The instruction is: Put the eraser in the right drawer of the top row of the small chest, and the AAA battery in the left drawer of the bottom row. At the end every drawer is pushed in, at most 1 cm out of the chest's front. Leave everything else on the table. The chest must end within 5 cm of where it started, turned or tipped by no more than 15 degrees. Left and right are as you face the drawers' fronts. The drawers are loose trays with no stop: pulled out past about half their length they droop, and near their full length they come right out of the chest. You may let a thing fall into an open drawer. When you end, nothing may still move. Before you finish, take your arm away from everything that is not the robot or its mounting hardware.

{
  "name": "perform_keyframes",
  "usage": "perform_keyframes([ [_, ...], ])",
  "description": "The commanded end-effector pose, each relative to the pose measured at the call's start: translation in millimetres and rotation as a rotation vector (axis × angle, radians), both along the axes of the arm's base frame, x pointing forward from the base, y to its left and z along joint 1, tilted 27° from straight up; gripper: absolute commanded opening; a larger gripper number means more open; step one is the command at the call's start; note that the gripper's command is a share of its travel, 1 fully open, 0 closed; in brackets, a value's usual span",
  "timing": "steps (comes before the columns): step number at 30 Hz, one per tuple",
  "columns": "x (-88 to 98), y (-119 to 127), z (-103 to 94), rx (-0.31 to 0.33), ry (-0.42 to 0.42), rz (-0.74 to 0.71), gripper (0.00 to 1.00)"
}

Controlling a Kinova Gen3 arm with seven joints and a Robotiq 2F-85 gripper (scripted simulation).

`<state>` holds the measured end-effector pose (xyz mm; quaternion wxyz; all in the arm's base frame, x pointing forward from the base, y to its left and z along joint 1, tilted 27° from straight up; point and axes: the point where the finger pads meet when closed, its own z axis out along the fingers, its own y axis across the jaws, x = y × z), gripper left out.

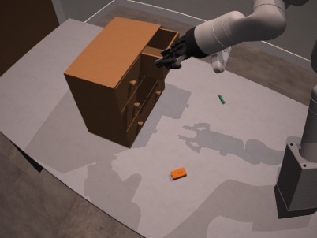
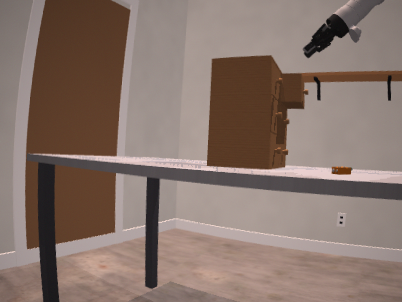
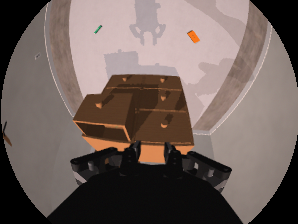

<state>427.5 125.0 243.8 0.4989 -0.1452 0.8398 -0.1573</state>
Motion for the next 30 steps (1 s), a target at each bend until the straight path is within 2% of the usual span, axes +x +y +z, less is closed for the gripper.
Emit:
perform_keyframes([
  [1, -5.5, 3, -4.9, -0.004, 0.008, -0.001, 0.38],
  [30, -22.3, 22, -16.5, -0.005, 0.009, -0.001, 0.38],
])
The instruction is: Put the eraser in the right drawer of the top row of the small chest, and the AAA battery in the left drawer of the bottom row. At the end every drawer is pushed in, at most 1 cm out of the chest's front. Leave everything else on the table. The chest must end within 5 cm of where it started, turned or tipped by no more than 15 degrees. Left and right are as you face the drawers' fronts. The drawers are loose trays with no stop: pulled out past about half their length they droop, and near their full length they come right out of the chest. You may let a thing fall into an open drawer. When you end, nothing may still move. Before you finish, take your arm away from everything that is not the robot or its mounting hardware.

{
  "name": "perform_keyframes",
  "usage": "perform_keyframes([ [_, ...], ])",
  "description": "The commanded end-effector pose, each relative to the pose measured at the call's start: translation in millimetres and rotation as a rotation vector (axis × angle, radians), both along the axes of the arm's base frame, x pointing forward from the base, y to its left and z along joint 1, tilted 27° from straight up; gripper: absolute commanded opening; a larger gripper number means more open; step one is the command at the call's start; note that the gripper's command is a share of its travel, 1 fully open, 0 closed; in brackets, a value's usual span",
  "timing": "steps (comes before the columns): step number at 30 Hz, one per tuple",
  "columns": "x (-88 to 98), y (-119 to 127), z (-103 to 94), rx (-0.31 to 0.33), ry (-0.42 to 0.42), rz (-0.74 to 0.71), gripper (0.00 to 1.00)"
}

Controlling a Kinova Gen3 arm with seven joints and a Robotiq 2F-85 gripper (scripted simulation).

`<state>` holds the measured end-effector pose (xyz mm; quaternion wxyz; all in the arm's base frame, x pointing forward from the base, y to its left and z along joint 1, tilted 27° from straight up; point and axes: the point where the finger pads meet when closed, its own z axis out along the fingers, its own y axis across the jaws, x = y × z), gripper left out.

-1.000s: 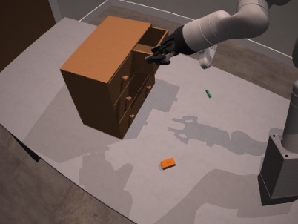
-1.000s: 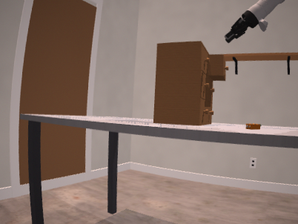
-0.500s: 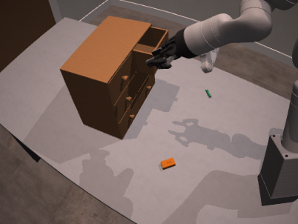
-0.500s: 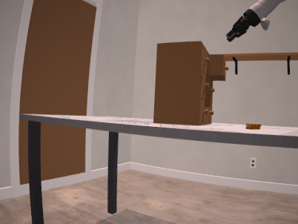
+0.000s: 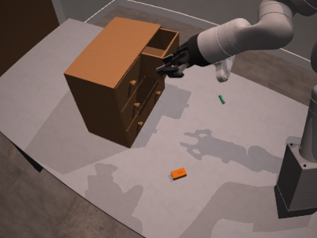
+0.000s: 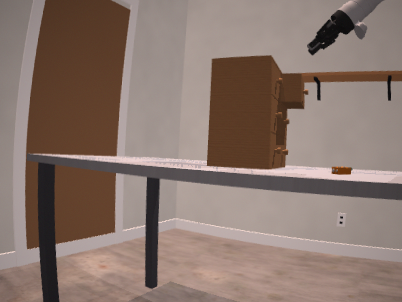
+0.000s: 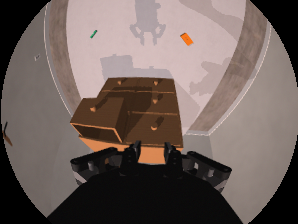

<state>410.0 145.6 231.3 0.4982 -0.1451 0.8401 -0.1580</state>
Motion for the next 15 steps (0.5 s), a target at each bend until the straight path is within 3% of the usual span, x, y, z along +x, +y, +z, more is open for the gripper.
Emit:
perform_keyframes([
  [1, -6.9, 4, -5.5, -0.003, 0.008, 0.001, 0.38],
  [15, -16.0, 14, -11.8, -0.001, 0.008, 0.007, 0.38],
])
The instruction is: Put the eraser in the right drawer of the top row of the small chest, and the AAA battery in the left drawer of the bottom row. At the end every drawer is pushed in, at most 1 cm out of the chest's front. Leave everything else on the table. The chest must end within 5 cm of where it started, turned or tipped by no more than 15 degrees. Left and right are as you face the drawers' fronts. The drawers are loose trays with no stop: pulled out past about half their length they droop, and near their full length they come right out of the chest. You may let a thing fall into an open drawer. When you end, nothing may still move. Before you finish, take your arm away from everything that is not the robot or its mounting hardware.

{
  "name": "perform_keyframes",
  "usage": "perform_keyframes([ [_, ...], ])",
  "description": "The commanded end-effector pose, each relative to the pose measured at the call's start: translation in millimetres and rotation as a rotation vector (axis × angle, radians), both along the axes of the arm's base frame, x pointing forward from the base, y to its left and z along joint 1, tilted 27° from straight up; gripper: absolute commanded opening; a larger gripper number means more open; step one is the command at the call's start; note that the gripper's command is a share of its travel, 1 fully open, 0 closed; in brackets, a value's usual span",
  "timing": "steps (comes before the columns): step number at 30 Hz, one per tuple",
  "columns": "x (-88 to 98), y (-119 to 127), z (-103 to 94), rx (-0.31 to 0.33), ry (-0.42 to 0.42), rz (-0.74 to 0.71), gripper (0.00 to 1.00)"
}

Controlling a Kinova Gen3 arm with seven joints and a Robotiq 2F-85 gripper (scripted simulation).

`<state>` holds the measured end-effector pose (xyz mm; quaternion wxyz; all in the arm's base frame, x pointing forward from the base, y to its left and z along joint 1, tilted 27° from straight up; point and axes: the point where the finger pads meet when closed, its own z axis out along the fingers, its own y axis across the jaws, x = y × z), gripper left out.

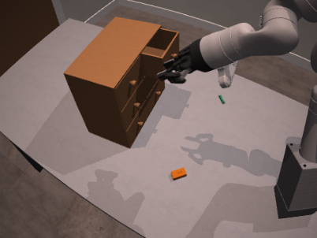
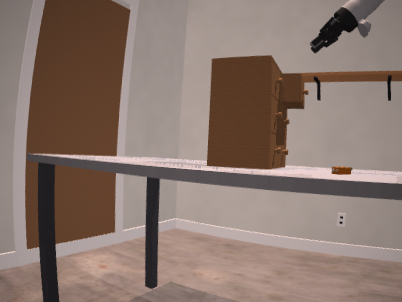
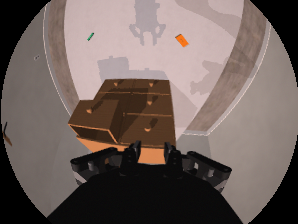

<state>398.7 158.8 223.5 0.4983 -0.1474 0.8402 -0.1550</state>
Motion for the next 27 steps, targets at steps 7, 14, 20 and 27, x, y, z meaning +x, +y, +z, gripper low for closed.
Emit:
perform_keyframes([
  [7, -9.5, 7, -7.1, -0.002, 0.007, 0.004, 0.38],
  [14, -16.8, 15, -12.0, 0.0, 0.005, 0.012, 0.38],
  [20, -18.8, 18, -13.5, 0.0, -0.009, 0.007, 0.38],
  [27, -21.4, 25, -15.5, 0.0, -0.024, 0.004, 0.38],
])
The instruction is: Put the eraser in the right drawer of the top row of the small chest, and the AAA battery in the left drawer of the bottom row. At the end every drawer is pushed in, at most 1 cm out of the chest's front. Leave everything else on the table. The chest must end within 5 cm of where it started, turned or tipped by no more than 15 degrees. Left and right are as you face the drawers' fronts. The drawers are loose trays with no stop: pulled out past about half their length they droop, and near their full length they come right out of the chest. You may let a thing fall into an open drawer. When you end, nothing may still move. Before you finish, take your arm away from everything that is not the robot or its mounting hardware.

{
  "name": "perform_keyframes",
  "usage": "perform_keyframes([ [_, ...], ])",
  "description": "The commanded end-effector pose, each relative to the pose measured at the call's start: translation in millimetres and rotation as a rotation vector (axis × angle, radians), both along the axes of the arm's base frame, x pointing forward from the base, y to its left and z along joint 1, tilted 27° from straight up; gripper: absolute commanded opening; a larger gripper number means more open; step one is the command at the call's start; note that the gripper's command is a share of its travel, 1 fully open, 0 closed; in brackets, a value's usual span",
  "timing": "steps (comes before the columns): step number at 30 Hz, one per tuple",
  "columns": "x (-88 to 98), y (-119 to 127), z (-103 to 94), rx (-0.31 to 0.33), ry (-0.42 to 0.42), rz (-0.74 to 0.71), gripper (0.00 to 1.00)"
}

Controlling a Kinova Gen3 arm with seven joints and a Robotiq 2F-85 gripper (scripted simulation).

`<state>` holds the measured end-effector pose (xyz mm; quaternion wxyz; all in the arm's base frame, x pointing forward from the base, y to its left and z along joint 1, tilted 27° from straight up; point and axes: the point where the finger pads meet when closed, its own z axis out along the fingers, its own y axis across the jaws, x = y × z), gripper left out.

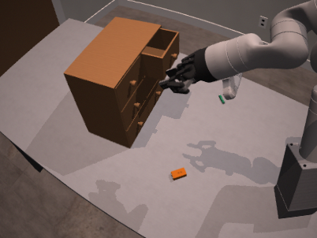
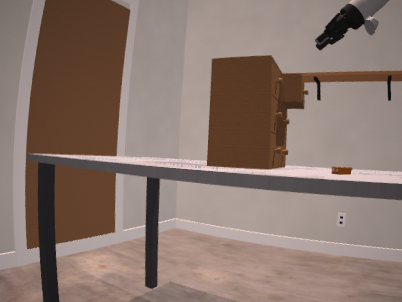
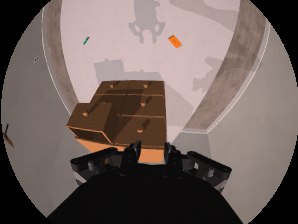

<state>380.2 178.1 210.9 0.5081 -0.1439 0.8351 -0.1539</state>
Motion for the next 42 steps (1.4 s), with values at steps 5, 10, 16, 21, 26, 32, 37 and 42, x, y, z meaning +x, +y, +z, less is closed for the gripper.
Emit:
perform_keyframes([
  [5, -8.8, 13, -6.5, -0.006, -0.002, 0.008, 0.38],
  [10, -11.2, 15, -8.7, -0.006, -0.002, 0.005, 0.38],
  [16, -16.5, 21, -11.8, -0.006, -0.002, 0.009, 0.38],
  [21, -20.4, 26, -14.6, -0.006, -0.001, 0.008, 0.38],
  [26, -27.0, 34, -18.9, -0.006, -0.001, 0.01, 0.38],
  [32, -31.4, 38, -21.9, -0.006, -0.001, 0.01, 0.38],
  [37, -36.2, 44, -25.2, -0.007, -0.001, 0.011, 0.38],
  [42, -40.4, 48, -28.2, -0.007, 0.0, 0.01, 0.38],
])
